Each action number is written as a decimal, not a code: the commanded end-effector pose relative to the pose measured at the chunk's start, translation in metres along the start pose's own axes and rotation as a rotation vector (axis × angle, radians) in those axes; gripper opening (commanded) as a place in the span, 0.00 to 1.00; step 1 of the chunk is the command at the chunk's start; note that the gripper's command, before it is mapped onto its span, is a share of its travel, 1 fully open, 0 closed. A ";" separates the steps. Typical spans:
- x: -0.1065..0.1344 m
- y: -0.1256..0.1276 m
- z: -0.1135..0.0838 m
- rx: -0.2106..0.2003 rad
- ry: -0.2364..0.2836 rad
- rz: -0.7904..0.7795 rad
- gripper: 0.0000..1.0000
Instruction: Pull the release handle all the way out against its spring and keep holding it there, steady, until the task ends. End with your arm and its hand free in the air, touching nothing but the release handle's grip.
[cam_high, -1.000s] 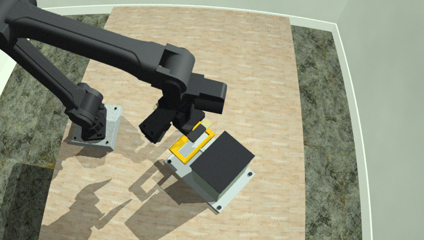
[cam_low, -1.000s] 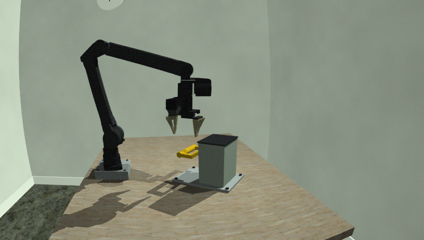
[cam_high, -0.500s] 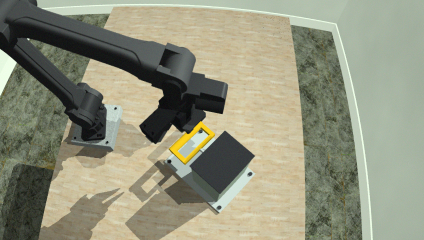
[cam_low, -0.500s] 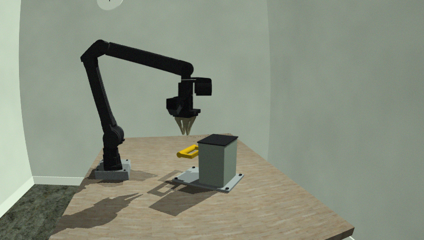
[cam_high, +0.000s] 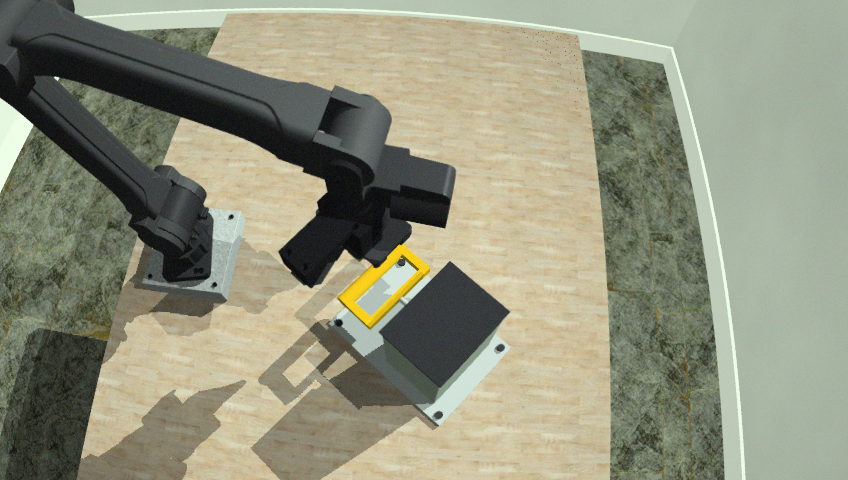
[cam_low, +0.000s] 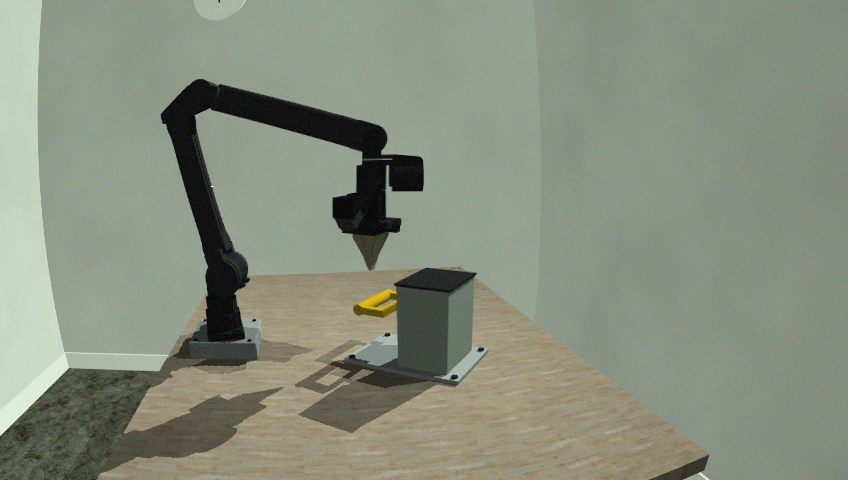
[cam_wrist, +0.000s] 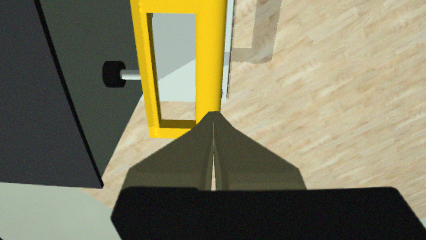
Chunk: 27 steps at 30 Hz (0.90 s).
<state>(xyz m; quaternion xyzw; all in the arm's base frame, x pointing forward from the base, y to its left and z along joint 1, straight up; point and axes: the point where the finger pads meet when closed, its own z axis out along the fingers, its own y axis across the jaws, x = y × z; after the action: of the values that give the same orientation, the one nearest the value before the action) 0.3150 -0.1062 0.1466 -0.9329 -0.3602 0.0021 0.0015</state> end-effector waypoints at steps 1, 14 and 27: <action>0.002 0.003 -0.004 -0.012 0.002 0.011 0.00; 0.002 0.003 -0.004 -0.012 0.002 0.011 0.00; 0.002 0.003 -0.004 -0.012 0.001 -0.135 0.00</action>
<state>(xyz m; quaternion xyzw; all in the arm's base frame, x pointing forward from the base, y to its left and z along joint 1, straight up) 0.3149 -0.1064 0.1466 -0.9242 -0.3819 0.0025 0.0010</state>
